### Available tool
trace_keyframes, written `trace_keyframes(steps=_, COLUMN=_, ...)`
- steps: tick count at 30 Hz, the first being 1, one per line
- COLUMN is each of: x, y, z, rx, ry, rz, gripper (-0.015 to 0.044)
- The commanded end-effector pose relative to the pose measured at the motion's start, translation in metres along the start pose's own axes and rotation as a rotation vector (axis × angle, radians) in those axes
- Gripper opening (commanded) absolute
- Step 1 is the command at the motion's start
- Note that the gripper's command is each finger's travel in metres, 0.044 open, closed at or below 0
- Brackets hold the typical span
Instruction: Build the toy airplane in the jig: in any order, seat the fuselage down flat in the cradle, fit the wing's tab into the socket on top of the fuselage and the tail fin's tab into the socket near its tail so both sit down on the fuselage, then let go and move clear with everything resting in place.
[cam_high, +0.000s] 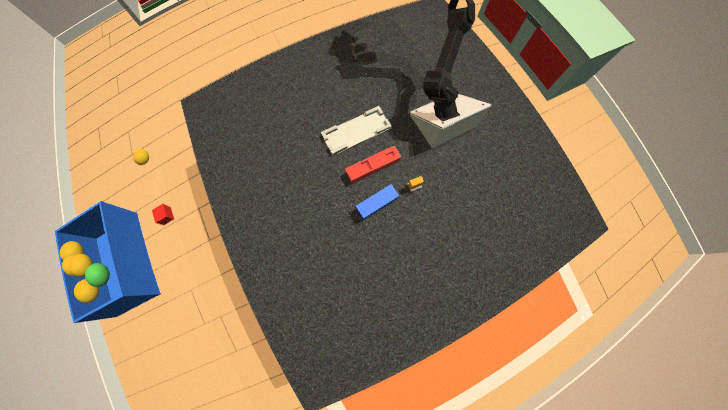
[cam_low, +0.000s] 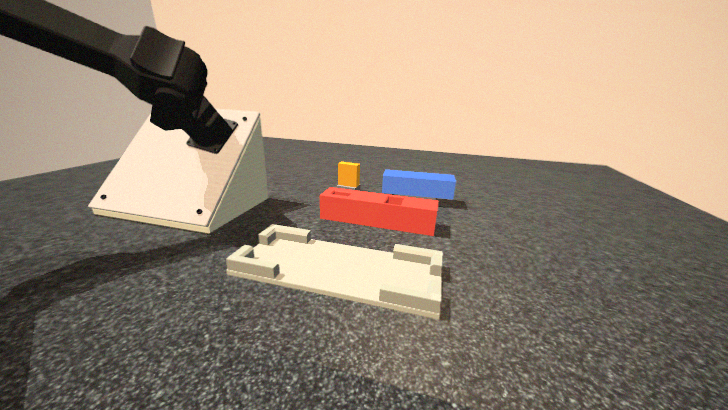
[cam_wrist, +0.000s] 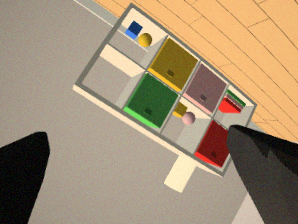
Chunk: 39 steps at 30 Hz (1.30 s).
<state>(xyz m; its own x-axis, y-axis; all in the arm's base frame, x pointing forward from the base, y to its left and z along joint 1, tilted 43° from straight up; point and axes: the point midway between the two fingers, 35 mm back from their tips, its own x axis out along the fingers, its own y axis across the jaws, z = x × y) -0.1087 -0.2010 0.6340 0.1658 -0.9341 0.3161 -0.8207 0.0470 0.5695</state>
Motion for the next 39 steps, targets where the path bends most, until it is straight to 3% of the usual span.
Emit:
trace_keyframes(steps=1, x=0.0, y=0.0, z=0.0, rx=0.0, ry=0.0, rz=0.0, gripper=0.0426)
trace_keyframes(steps=5, x=-0.002, y=-0.009, z=-0.019, rx=-0.07, ry=0.034, rz=0.005, gripper=0.044)
trace_keyframes(steps=15, x=-0.03, y=-0.089, z=-0.133, rx=-0.498, ry=0.271, rz=0.034, gripper=0.044)
trace_keyframes(steps=22, x=-0.046, y=-0.128, z=-0.169, rx=-0.642, ry=0.37, rz=0.033, gripper=0.044)
trace_keyframes(steps=31, x=-0.099, y=-0.229, z=-0.236, rx=-0.933, ry=0.637, rz=0.015, gripper=0.044)
trace_keyframes(steps=35, x=-0.112, y=-0.255, z=-0.245, rx=-0.914, ry=0.681, rz=0.012, gripper=0.044)
trace_keyframes(steps=39, x=-0.146, y=-0.316, z=-0.261, rx=-1.079, ry=0.814, rz=-0.023, gripper=0.044)
